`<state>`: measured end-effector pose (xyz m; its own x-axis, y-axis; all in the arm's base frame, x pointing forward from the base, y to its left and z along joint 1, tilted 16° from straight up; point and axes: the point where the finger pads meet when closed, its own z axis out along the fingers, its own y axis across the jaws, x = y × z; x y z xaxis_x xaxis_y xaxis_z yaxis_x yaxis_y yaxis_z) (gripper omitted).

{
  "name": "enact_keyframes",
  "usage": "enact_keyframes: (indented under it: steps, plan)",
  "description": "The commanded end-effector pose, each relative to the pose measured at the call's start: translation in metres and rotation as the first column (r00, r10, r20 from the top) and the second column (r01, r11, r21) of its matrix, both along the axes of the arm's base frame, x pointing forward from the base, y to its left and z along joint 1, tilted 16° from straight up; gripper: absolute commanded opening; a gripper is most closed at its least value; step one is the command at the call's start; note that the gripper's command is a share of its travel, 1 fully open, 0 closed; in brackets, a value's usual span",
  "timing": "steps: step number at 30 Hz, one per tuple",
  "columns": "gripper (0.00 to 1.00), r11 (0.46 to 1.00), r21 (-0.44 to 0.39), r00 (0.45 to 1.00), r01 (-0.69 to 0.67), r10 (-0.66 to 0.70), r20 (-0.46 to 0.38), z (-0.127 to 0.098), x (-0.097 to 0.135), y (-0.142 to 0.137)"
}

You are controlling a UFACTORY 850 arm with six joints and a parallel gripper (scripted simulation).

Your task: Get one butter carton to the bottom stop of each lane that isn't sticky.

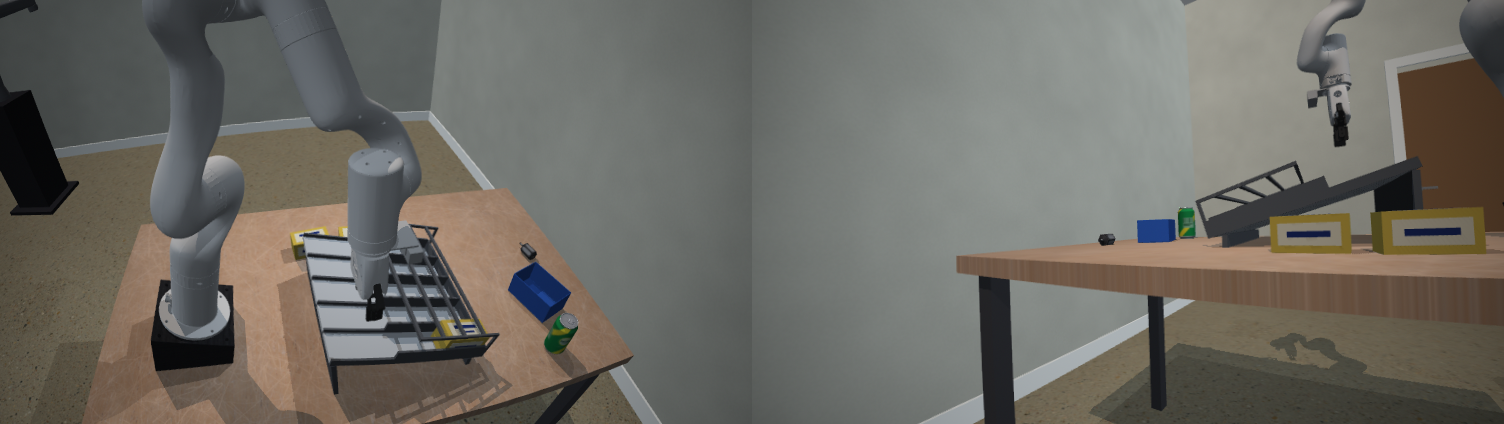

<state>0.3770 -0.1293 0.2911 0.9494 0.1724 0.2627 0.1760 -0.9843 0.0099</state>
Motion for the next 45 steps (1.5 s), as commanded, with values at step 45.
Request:
enact_keyframes:
  steps: [45]
  plan:
    - [0.9, 0.997, 0.009, 0.997, -0.079, 0.079, 0.011, -0.01, -0.112, 0.34]
